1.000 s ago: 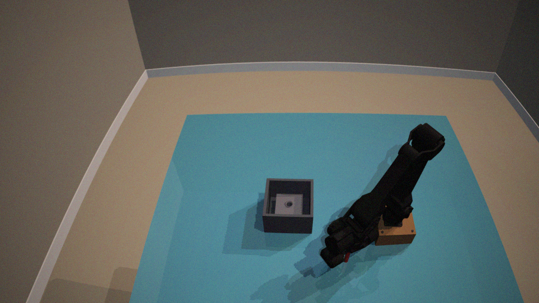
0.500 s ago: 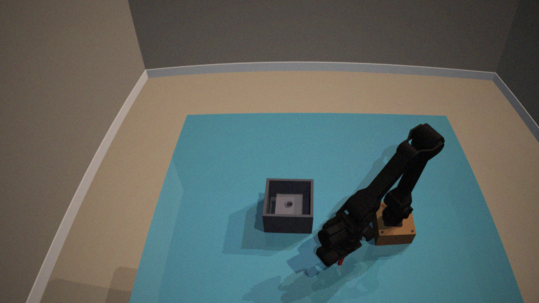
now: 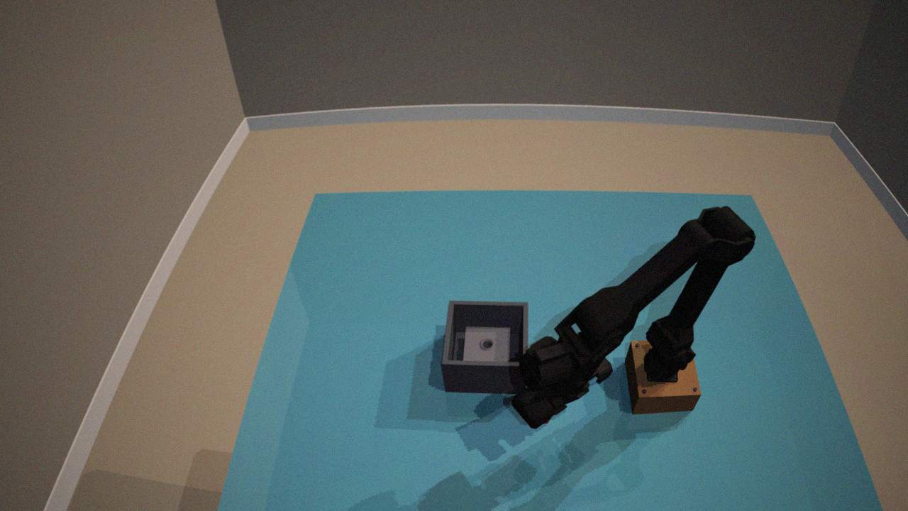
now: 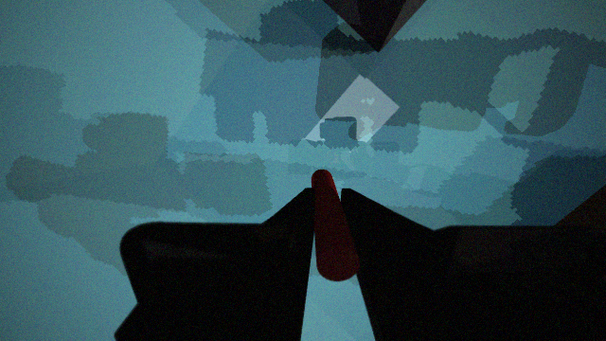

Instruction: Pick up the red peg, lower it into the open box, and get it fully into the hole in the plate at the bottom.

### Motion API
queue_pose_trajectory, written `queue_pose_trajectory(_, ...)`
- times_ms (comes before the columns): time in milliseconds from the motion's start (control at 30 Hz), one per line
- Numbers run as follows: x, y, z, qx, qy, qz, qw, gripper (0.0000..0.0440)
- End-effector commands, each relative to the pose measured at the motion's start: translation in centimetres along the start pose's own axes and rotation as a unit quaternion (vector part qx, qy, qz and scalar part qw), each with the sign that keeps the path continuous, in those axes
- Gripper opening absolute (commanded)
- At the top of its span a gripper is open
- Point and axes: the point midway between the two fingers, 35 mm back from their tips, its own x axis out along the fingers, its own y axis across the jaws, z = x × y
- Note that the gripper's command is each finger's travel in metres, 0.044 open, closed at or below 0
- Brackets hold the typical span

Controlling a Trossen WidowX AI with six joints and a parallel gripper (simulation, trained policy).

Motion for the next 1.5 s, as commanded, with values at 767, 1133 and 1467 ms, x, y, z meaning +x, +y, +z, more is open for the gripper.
queue_pose_trajectory(767,-3.1,-0.1,12.7,0.071,-0.082,-0.014,0.994,0.0000)
queue_pose_trajectory(1133,-1.9,-1.4,17.1,0.105,-0.091,-0.028,0.990,0.0003)
queue_pose_trajectory(1467,0.2,-2.2,19.6,0.124,-0.076,-0.039,0.989,0.0012)
